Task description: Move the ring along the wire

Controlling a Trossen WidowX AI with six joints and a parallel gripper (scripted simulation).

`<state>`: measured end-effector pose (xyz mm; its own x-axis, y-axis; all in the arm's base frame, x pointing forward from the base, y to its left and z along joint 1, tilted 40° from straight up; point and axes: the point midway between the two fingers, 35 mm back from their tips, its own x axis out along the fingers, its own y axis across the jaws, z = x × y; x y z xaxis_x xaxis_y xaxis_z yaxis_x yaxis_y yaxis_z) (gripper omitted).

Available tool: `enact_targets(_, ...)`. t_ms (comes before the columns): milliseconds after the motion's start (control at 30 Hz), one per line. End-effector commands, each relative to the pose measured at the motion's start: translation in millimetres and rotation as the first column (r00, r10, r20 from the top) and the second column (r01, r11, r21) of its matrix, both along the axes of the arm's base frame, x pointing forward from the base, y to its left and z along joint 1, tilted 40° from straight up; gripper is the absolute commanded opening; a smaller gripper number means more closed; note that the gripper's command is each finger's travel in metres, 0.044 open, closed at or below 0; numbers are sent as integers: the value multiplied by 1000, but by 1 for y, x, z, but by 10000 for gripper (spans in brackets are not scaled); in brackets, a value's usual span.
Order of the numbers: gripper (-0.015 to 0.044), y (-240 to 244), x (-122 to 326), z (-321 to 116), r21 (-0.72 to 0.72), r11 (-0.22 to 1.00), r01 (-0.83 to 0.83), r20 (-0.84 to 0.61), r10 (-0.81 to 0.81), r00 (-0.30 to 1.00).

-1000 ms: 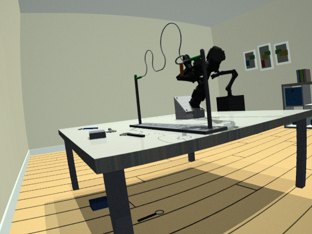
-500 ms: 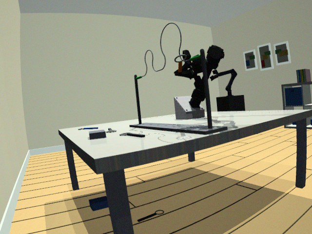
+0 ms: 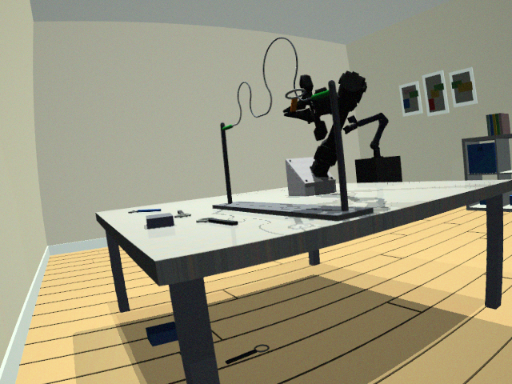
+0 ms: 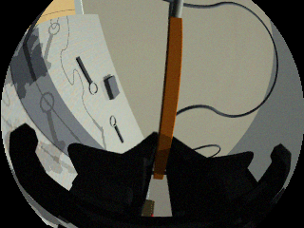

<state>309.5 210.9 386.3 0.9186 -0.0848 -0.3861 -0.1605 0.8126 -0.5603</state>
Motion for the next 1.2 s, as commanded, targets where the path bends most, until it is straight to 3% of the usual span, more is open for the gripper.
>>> enact_targets(0,-150,-9,1,7,-37,999,9,17,-9,1000)
enact_targets(1167,-150,-42,7,43,-364,931,22,77,6,997)
